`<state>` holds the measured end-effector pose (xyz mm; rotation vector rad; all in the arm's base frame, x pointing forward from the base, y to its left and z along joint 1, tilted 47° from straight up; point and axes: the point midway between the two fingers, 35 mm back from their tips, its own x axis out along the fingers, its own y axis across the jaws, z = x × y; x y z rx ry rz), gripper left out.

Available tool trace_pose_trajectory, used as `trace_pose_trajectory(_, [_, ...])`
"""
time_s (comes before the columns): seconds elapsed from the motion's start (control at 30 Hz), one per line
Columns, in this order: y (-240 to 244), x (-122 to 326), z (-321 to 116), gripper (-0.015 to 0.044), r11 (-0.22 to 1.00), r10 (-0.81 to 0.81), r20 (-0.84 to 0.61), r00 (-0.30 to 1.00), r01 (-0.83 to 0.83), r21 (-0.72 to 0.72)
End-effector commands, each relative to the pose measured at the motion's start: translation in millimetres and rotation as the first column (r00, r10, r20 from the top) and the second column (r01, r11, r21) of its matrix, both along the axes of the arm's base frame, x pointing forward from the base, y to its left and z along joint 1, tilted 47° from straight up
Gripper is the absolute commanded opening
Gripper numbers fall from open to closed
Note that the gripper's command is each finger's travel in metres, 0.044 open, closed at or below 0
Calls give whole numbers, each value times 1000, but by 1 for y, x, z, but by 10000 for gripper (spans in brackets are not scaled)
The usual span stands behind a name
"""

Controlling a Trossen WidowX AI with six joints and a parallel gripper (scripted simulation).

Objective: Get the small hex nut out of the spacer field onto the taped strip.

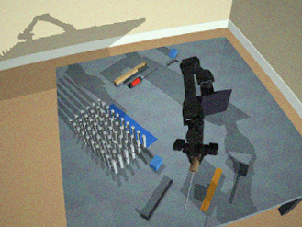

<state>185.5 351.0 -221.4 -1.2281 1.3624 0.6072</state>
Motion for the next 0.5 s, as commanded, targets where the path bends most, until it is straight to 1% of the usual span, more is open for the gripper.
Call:
trace_pose_trajectory(0.0, [-2,2,-3,0,1000,6,3,1000,-6,1])
trace_pose_trajectory(0.47, [-13,6,-16,0,1000,6,4,1000,-6,1])
